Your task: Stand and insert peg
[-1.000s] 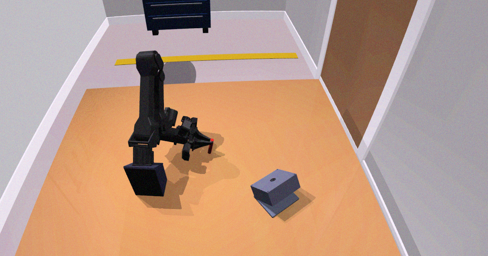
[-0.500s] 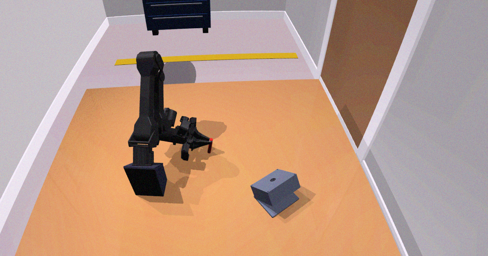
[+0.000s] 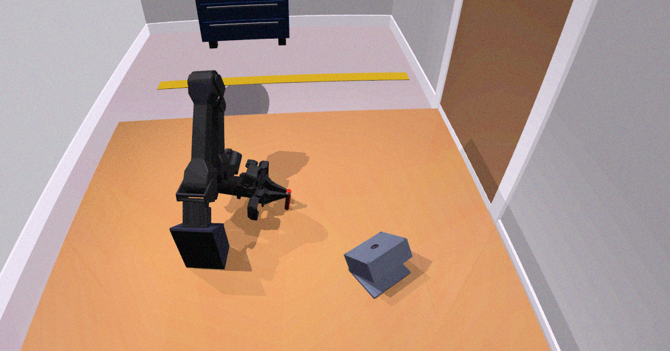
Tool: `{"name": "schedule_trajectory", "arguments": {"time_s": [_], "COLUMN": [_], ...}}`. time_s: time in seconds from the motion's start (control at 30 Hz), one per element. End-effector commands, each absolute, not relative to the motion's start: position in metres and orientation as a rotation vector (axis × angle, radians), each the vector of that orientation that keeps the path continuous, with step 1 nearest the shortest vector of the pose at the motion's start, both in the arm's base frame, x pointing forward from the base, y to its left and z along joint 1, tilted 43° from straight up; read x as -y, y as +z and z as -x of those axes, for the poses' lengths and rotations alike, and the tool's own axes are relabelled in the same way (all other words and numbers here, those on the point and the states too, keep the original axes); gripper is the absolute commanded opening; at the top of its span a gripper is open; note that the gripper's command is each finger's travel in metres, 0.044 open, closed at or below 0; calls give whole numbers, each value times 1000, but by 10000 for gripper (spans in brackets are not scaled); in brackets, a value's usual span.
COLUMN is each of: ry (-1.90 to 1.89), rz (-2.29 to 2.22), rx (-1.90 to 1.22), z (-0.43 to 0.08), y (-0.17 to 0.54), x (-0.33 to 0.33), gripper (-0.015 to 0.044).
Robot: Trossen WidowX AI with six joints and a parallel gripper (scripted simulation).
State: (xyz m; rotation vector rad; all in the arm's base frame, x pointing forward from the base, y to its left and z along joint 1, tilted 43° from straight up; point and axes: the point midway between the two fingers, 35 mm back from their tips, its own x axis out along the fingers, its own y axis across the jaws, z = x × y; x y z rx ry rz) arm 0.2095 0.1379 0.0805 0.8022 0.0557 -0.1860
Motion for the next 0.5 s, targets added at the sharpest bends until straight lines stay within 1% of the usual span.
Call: {"name": "schedule_trajectory", "arguments": {"time_s": [0.0,0.47], "ry": [-185,-200], "rz": [-802,-806], "rx": [-57,-35], "z": [-209,-206], "y": [79,79], "x": [-140,-142], "gripper": [49,49]}}
